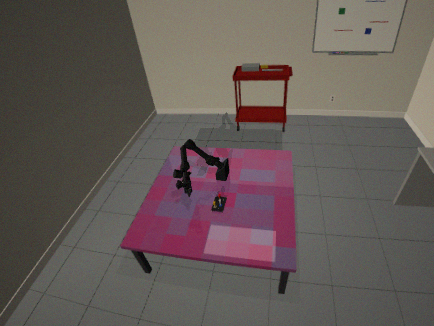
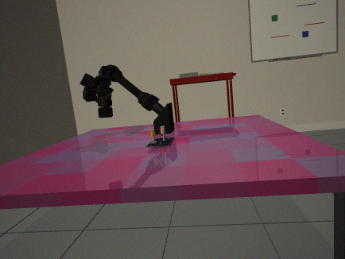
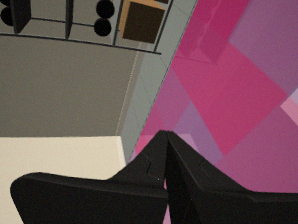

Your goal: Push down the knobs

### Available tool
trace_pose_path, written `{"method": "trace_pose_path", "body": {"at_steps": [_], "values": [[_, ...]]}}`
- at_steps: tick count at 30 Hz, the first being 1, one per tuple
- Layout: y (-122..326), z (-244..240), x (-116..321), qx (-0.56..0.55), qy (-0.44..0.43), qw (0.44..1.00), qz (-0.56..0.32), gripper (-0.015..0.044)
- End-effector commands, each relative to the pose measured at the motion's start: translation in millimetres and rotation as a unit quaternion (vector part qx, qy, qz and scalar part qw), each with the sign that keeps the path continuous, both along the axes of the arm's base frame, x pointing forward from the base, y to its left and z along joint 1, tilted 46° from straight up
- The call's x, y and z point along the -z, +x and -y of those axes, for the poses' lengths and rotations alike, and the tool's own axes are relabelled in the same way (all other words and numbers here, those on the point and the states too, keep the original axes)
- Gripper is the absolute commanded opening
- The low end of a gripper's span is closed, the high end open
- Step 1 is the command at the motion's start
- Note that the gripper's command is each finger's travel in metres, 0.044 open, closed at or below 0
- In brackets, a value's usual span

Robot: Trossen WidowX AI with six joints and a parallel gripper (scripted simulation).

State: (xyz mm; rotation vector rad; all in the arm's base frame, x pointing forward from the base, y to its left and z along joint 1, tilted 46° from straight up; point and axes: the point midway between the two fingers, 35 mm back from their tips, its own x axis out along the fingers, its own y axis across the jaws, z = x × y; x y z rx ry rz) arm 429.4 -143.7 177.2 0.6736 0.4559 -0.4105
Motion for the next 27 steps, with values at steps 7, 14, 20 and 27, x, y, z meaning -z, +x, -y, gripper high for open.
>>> {"method": "trace_pose_path", "body": {"at_steps": [7, 14, 20, 27], "values": [[-4, -31, 58, -0.004, -0.007, 0.992, -0.125, 0.0], [-15, -49, 95, -0.018, -0.033, 0.975, -0.218, 0.0], [-28, -64, 123, -0.035, -0.063, 0.953, -0.296, 0.0], [-47, -80, 149, -0.059, -0.106, 0.916, -0.382, 0.0]]}}
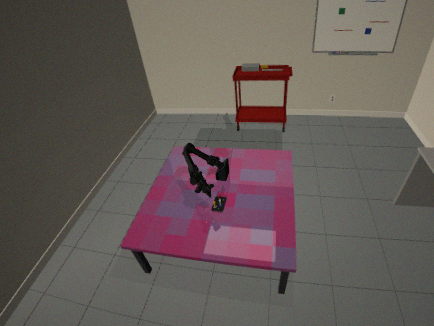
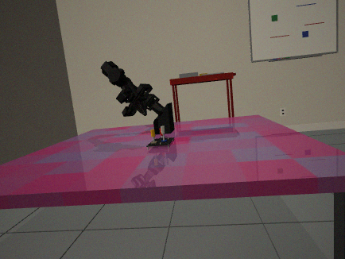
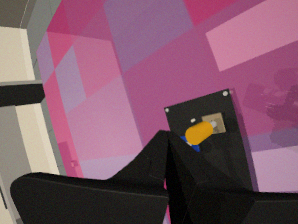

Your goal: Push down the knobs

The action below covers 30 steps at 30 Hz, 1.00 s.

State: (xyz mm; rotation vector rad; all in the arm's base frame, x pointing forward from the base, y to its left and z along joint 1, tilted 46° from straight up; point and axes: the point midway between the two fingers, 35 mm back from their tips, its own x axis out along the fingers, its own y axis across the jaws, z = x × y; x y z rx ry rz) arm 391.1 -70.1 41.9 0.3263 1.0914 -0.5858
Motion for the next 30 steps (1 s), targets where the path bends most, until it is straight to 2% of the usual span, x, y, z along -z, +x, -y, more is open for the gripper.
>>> {"method": "trace_pose_path", "body": {"at_steps": [1, 15, 30], "values": [[-11, -8, 17, -0.022, -0.026, 0.998, -0.06, 0.0], [-53, -31, 49, -0.107, -0.122, 0.958, -0.238, 0.0], [-88, -46, 58, -0.21, -0.234, 0.862, -0.397, 0.0]]}}
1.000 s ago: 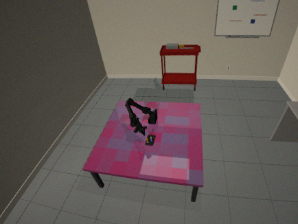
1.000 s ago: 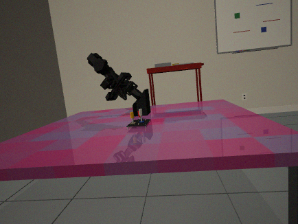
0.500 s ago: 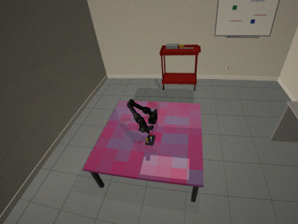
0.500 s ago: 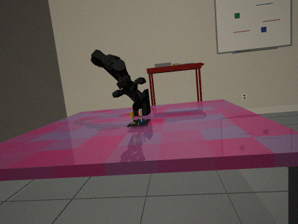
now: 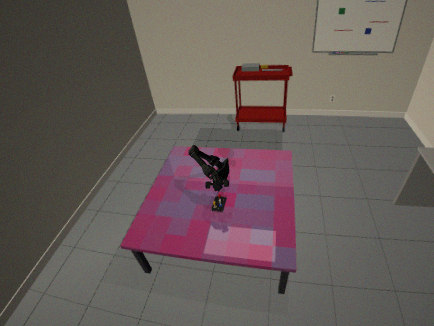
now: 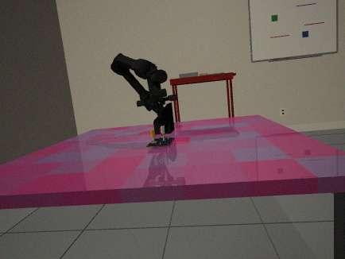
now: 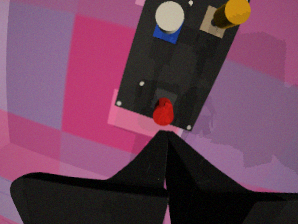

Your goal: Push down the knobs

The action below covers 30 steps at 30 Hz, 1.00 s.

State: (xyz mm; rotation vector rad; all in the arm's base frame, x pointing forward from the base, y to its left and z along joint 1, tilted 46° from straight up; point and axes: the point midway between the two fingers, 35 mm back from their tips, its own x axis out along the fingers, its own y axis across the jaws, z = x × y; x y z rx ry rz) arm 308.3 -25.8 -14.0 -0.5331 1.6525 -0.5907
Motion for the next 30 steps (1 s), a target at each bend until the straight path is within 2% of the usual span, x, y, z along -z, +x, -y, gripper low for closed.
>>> {"method": "trace_pose_path", "body": {"at_steps": [1, 30], "values": [[-5, -2, 2, -0.027, -0.024, 0.999, -0.039, 0.0], [-10, 19, 23, -0.027, -0.025, 0.999, -0.039, 0.0]]}}
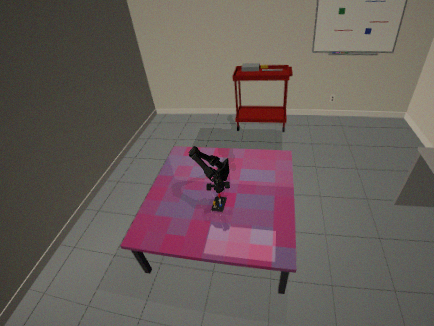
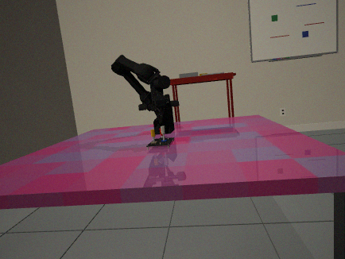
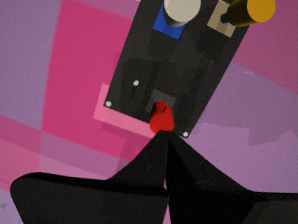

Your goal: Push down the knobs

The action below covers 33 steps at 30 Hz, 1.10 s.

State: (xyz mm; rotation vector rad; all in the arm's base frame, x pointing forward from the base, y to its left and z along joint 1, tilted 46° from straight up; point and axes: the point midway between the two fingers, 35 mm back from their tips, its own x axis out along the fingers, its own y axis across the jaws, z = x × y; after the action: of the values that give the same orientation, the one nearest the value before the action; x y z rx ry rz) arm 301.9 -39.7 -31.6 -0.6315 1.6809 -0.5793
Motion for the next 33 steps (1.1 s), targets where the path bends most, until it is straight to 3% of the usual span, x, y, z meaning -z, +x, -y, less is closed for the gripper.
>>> {"method": "trace_pose_path", "body": {"at_steps": [1, 33], "values": [[-4.3, 6.3, 7.1, -0.001, -0.002, 1.0, -0.008, 0.0], [-6.4, 13.8, 14.5, 0.0, -0.003, 1.0, -0.009, 0.0]]}}
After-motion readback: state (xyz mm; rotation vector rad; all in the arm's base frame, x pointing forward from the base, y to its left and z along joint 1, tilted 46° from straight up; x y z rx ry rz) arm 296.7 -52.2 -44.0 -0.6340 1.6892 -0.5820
